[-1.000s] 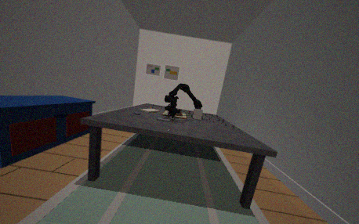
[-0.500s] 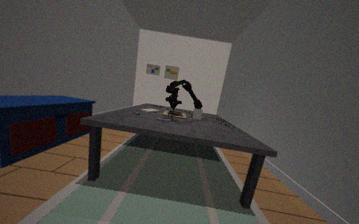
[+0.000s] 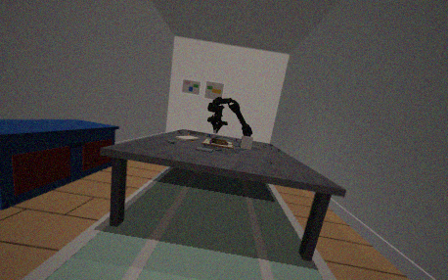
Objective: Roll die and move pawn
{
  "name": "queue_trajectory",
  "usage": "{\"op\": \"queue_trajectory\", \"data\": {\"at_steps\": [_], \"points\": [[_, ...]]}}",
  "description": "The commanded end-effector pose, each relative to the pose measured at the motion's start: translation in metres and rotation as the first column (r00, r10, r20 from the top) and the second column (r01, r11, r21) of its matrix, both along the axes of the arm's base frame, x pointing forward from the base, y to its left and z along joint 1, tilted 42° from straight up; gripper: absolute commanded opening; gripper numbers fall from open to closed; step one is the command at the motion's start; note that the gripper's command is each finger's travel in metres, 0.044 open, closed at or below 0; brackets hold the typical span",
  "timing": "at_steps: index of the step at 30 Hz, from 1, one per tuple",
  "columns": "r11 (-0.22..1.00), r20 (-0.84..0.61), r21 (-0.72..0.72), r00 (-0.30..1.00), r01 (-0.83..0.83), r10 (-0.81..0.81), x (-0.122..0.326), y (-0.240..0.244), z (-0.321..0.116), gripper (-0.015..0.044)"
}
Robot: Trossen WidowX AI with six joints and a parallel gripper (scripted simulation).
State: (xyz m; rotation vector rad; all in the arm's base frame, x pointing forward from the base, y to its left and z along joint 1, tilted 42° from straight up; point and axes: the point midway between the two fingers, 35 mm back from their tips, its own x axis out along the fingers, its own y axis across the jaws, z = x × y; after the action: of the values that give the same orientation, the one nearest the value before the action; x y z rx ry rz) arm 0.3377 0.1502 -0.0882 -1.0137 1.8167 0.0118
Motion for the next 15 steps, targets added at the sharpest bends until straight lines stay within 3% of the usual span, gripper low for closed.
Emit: {"op": "queue_trajectory", "data": {"at_steps": [1, 15], "points": [[0.999, -0.034, 0.009, 0.999, -0.043, 0.043, 0.002, -0.015, 0.011, 0.0], [0.976, -0.168, 0.059, 0.961, -0.212, 0.219, -0.004, -0.074, 0.052, 0.0]]}}
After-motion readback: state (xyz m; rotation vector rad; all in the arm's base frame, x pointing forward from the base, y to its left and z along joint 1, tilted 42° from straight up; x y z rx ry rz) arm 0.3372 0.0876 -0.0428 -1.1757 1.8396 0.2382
